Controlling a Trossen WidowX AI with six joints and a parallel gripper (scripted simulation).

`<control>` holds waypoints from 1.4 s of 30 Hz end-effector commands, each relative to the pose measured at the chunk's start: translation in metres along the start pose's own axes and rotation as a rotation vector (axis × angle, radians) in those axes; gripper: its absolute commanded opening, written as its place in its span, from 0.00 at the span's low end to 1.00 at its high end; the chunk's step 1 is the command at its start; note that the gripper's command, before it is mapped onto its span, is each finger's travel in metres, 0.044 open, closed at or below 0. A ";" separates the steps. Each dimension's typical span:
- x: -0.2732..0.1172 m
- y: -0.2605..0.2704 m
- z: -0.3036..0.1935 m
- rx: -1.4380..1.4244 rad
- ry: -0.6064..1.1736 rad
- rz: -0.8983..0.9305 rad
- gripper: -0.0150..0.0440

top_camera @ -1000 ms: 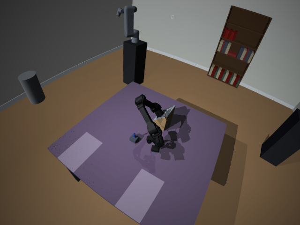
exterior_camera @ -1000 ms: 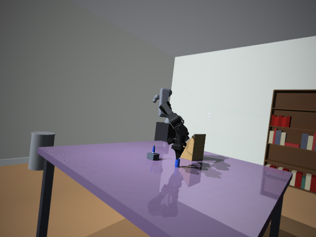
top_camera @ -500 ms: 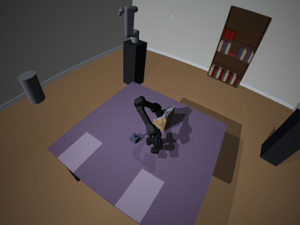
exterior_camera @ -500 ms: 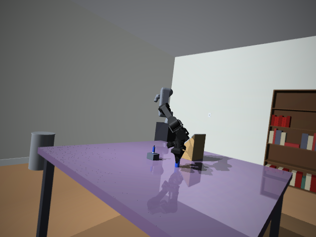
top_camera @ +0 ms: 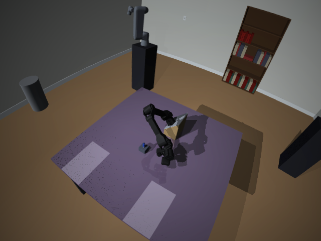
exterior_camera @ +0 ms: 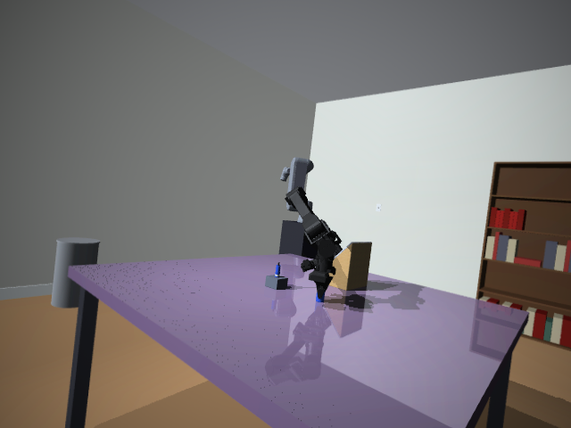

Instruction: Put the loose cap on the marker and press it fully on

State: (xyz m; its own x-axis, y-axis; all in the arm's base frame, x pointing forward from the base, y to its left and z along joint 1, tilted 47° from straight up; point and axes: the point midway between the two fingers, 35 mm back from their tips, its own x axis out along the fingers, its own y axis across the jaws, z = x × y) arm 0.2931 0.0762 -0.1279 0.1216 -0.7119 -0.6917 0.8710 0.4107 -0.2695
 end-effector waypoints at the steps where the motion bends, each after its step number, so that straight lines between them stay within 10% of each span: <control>1: 0.001 0.000 0.000 -0.003 -0.004 0.001 0.43; 8: -0.004 0.000 0.000 -0.003 -0.003 0.001 0.26; 42: -0.079 -0.006 0.050 -0.006 0.004 0.005 0.25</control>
State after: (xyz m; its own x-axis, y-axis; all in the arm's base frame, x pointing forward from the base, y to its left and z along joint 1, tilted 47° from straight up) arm 0.2991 0.1059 -0.0504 0.1190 -0.7081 -0.6960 0.8690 0.4134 -0.2720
